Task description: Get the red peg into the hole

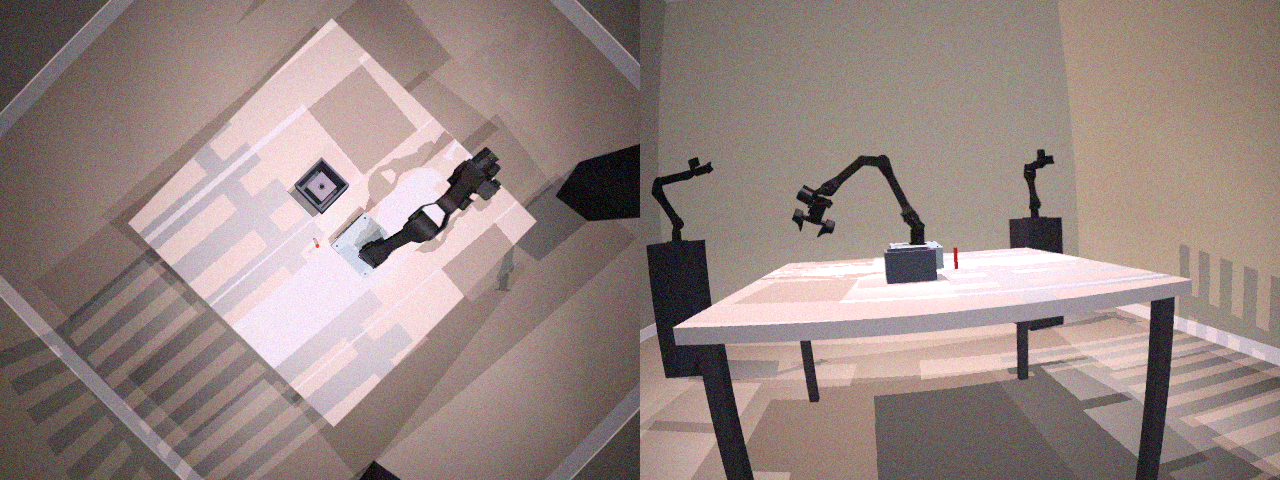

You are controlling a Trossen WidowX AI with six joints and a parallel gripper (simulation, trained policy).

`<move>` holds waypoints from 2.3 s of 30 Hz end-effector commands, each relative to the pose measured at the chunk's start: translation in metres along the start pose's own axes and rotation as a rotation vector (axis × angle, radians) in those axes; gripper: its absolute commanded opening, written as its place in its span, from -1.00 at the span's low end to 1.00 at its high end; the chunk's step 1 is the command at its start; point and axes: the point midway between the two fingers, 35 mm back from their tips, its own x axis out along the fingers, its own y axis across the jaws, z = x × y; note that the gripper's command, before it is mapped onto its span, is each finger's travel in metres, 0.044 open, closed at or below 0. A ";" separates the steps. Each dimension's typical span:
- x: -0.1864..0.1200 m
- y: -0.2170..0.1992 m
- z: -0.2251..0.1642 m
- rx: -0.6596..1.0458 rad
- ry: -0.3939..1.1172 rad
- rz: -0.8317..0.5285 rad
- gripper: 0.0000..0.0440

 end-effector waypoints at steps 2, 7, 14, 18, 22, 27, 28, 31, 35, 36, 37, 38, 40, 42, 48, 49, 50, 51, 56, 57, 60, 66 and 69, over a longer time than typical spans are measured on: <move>-0.040 0.023 -0.030 -0.092 0.068 0.078 0.74; -0.093 0.038 -0.074 -0.217 0.154 0.164 0.75; -0.173 0.042 -0.131 -0.394 0.273 0.284 0.78; -0.220 0.035 -0.159 -0.496 0.341 0.353 0.80; -0.269 0.022 -0.184 -0.598 0.406 0.423 0.82; -0.330 -0.002 -0.209 -0.726 0.487 0.511 0.85; -0.342 -0.008 -0.213 -0.751 0.502 0.529 0.85; -0.377 -0.028 -0.223 -0.829 0.549 0.581 0.87; -0.422 -0.060 -0.232 -0.935 0.610 0.646 0.89; -0.432 -0.069 -0.234 -0.962 0.625 0.660 0.90; -0.442 -0.079 -0.235 -0.989 0.640 0.674 0.91; -0.451 -0.088 -0.236 -1.015 0.654 0.687 0.92; -0.468 -0.108 -0.237 -1.069 0.682 0.711 0.93; -0.484 -0.129 -0.237 -1.123 0.708 0.730 0.95; -0.516 -0.196 -0.231 -1.285 0.776 0.766 1.00; -0.519 -0.207 -0.229 -1.312 0.785 0.768 1.00; -0.522 -0.218 -0.227 -1.339 0.793 0.769 1.00; -0.524 -0.229 -0.225 -1.365 0.800 0.769 1.00; -0.525 -0.282 -0.212 -1.494 0.821 0.751 1.00; -0.524 -0.292 -0.209 -1.518 0.823 0.745 1.00; -0.520 -0.320 -0.200 -1.588 0.821 0.723 1.00; -0.502 -0.368 -0.182 -1.715 0.796 0.671 1.00; -0.491 -0.388 -0.174 -1.769 0.773 0.643 1.00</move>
